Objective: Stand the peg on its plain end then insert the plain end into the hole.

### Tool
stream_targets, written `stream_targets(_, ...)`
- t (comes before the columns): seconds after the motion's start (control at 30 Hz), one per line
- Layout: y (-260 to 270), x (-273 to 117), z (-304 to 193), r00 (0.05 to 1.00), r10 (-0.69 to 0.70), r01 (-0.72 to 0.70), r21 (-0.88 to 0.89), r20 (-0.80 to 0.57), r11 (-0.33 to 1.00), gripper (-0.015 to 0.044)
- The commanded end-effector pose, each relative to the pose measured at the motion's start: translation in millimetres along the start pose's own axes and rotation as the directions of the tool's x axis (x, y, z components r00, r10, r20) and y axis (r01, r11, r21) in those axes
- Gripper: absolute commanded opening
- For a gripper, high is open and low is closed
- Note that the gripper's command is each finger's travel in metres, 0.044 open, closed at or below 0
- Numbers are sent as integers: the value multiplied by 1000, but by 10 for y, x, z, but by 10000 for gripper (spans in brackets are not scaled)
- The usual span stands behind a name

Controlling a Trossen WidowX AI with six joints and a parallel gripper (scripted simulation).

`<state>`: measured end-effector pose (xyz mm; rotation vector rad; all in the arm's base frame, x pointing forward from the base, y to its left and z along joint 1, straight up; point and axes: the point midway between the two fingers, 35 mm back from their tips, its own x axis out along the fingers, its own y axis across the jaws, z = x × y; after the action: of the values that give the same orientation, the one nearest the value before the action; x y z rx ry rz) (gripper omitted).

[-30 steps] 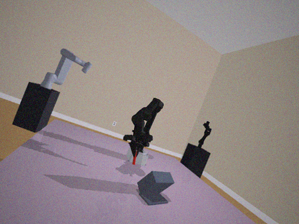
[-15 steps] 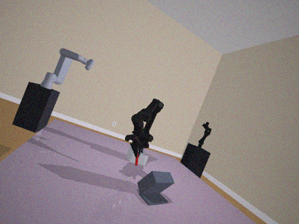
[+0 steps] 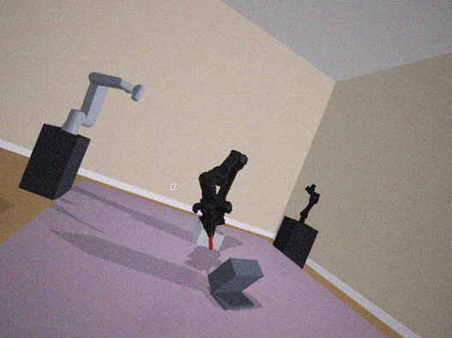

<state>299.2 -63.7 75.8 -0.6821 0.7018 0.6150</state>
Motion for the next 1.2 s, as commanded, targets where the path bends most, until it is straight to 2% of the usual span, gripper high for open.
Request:
stream_targets(0.0, 15, 3, 32, 999, -14, 15, -35, 38, 999, 0)
stream_targets(0.43, 31, -10, 128, 988, -56, 75, -127, 141, 989, 0)
stream_targets(1.17, -4, 186, 258, 977, -80, 117, -184, 195, 976, 0)
